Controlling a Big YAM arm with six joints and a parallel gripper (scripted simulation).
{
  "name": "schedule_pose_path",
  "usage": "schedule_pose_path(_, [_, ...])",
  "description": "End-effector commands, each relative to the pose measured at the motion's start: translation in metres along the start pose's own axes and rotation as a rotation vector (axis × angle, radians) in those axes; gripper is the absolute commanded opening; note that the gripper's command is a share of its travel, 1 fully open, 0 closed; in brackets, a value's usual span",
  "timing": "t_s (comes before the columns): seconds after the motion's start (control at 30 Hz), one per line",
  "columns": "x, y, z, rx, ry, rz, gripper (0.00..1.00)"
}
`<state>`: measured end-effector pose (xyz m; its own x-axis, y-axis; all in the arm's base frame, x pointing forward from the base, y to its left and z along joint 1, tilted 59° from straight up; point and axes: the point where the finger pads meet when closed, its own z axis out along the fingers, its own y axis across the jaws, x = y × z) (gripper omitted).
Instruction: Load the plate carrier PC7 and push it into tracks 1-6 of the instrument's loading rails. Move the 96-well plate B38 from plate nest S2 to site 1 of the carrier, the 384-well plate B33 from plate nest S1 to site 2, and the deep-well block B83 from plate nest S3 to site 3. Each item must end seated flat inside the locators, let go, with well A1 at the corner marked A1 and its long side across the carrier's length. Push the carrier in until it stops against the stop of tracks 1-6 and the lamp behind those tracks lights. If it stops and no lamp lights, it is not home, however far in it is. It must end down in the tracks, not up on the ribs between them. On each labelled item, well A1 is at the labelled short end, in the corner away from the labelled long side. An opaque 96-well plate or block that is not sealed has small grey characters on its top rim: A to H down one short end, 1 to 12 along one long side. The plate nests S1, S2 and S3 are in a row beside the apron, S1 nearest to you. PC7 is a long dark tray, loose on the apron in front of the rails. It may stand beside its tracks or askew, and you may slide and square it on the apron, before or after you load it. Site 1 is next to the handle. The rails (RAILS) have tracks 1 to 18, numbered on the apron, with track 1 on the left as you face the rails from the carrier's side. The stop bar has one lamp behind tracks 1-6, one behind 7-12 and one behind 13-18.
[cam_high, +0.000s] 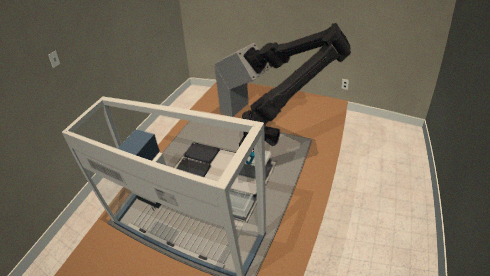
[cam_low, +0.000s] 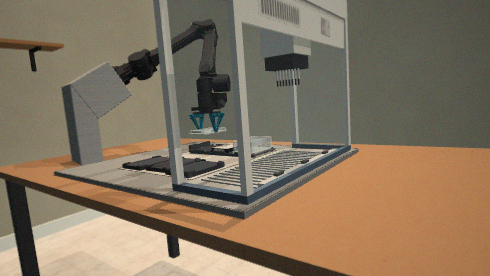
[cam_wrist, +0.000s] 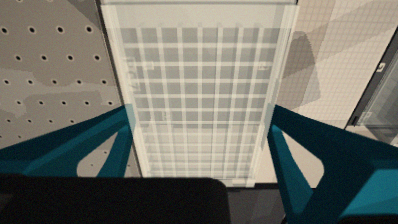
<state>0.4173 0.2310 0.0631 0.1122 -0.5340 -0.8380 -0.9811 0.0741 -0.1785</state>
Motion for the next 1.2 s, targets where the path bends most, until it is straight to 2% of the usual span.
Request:
schedule_pose_path(0.0, [-0.006,-0.006,0.011,0.004,-0.01,0.001,0.0])
schedule_pose_path(0.63, [-0.006,-0.005,0.056,0.002,-0.009,0.005,0.0])
schedule_pose_path(0.73, [-0.005,-0.008,0.047,0.014,-0.007,0.005,0.0])
schedule_pose_path(0.77, [-0.007,-0.018,0.04,0.041,-0.013,0.004,0.0])
schedule_pose_path(0.8, [-0.005,-0.008,0.047,0.014,-0.007,0.005,0.0])
schedule_pose_path(1.17, [-0.005,-0.009,0.047,0.014,-0.007,0.005,0.0])
